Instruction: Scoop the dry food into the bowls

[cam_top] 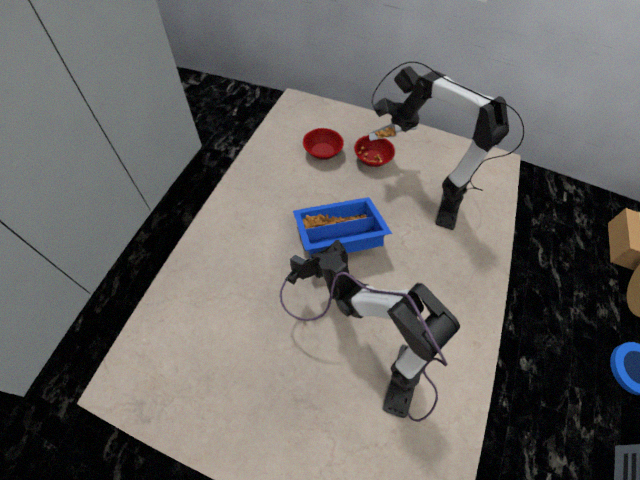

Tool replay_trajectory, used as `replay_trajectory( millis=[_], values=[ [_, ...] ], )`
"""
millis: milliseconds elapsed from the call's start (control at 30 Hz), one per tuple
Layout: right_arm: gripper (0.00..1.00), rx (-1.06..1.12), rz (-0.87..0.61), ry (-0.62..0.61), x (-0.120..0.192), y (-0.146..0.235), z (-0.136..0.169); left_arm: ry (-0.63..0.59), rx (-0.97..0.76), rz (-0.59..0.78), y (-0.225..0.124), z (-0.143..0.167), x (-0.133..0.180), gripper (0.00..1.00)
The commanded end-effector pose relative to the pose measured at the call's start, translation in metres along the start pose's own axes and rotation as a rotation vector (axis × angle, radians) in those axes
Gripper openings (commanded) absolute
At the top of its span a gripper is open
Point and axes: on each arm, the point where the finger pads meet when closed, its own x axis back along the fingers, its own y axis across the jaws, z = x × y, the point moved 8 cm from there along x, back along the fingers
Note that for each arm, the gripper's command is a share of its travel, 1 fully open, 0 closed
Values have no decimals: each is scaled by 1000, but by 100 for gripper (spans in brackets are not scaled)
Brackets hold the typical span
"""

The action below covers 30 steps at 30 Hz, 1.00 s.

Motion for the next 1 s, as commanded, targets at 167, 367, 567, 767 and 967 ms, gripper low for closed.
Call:
replay_trajectory(
  millis=[167,367,567,767,967],
  values=[
    [0,-16,-14,-4,0,6,2,-3,-96,122,-37,-4,5,0],
    [0,-23,14,-21,4,0,-2,-3,-96,122,-37,-4,5,0],
    [0,-33,7,-14,2,2,1,-3,-96,122,-37,-4,5,0],
    [0,-165,10,-52,-2,15,5,-3,-96,122,-37,-4,5,0],
    [0,-329,11,-95,-7,31,10,-3,-96,122,-37,-4,5,0]
  ],
)
